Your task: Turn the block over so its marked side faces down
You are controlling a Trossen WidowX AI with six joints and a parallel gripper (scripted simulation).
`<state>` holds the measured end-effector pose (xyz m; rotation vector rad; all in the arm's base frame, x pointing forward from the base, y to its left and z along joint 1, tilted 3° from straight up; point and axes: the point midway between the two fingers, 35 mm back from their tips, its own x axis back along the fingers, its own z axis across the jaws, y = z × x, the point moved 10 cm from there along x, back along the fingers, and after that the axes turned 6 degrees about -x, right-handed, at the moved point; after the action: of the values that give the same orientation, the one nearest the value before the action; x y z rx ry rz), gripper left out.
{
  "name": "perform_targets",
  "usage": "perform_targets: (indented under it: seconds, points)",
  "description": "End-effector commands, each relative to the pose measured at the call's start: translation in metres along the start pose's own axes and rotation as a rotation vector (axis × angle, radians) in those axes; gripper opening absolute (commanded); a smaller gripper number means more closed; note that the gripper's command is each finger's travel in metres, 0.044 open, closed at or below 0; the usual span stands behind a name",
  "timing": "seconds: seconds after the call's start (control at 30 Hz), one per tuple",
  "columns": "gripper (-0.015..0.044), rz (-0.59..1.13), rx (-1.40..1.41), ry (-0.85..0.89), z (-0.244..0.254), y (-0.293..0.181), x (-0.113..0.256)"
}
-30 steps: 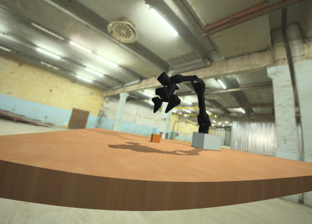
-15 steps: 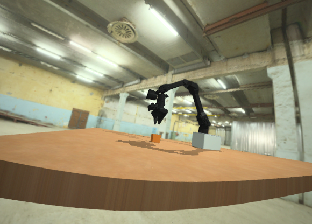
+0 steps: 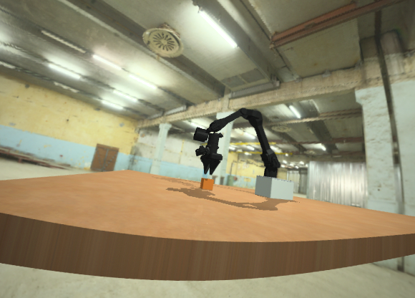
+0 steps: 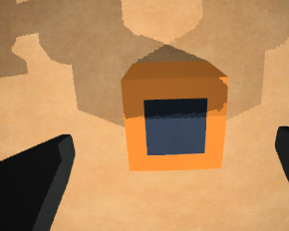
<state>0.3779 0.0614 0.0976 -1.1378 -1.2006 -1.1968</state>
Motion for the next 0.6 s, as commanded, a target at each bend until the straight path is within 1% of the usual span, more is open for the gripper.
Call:
perform_targets:
  seconds: [0.0,0.57]
  points:
    - [0.044,0.01,-0.004,-0.004,0.0,-0.001,-0.007]
    - [0.044,0.01,-0.004,-0.004,0.0,-0.001,-0.035]
